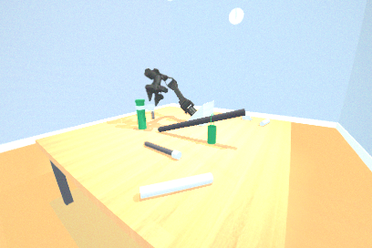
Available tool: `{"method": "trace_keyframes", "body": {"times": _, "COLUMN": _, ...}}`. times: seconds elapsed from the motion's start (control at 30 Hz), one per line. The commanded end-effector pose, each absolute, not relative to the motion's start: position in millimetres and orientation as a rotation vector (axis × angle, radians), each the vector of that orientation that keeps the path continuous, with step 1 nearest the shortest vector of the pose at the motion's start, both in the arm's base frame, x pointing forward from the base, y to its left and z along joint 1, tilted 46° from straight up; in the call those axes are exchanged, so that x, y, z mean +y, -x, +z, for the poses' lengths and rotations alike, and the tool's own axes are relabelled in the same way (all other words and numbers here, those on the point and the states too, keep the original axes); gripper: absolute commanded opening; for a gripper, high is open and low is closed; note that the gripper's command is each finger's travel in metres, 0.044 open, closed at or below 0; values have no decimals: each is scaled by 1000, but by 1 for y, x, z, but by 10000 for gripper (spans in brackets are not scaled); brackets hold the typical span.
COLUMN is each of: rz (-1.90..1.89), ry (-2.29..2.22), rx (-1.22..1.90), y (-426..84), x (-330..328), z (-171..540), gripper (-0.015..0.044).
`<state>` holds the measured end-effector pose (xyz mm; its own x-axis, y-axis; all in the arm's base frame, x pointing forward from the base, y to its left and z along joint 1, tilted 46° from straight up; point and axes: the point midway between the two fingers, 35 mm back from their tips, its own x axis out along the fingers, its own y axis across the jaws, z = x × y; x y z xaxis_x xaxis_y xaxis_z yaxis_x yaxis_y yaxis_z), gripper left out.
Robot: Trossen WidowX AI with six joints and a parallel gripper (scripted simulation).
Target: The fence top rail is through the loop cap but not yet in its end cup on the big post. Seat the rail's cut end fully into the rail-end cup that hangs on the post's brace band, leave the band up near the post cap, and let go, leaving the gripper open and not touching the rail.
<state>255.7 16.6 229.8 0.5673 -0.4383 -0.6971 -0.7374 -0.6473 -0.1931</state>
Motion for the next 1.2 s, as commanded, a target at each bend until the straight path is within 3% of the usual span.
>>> {"method": "trace_keyframes", "body": {"times": 0.0, "rz": 865, "ry": 2331, "rx": 948, "y": -259, "x": 13, "z": 222, "gripper": 440}}
{"method": "trace_keyframes", "body": {"times": 1.13, "rz": 856, "ry": 2337, "rx": 946, "y": -287, "x": -12, "z": 188, "gripper": 440}}
{"method": "trace_keyframes", "body": {"times": 1.17, "rz": 856, "ry": 2337, "rx": 946, "y": -287, "x": -12, "z": 188, "gripper": 414}}
